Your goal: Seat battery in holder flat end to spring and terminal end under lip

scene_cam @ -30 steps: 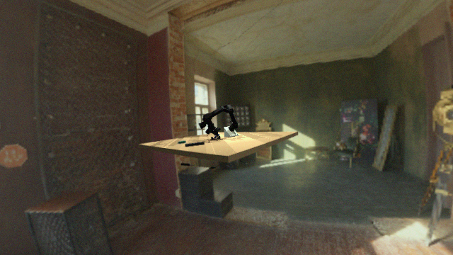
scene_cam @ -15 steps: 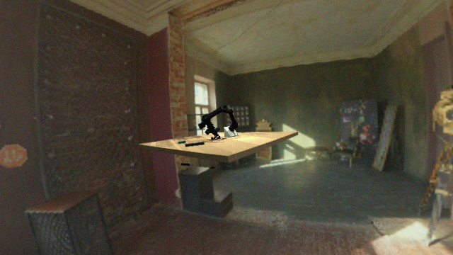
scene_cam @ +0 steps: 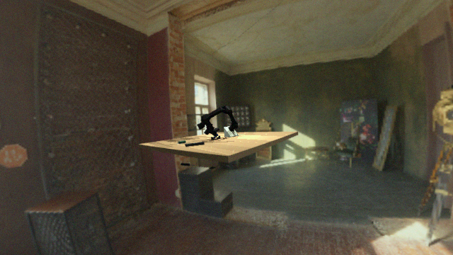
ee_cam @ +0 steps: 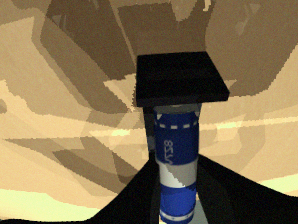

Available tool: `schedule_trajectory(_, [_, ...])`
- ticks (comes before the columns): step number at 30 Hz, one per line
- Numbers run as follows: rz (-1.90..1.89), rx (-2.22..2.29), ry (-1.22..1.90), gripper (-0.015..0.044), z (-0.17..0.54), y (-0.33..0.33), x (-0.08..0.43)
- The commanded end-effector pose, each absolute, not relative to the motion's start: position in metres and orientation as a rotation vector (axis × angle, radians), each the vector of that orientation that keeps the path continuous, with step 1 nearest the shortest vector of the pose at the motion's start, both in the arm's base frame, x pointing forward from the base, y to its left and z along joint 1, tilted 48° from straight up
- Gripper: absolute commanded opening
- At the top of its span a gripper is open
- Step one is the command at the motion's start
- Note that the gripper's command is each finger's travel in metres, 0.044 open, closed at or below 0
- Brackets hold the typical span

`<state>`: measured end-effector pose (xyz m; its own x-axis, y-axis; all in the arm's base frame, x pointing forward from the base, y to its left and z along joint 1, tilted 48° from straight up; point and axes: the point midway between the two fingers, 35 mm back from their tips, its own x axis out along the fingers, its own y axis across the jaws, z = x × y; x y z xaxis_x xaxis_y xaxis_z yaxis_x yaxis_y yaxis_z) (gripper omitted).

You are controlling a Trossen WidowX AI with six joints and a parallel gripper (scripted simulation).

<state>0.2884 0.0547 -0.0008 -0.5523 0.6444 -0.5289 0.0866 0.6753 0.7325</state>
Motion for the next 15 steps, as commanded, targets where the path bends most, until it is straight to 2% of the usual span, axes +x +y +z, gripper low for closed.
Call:
schedule_trajectory(1, [0.841,0.558,2.036,0.0068,-0.0015,0.0546,0.2937])
schedule_trajectory(15, [0.824,0.562,2.015,0.0068,-0.0026,0.0549,0.2976])
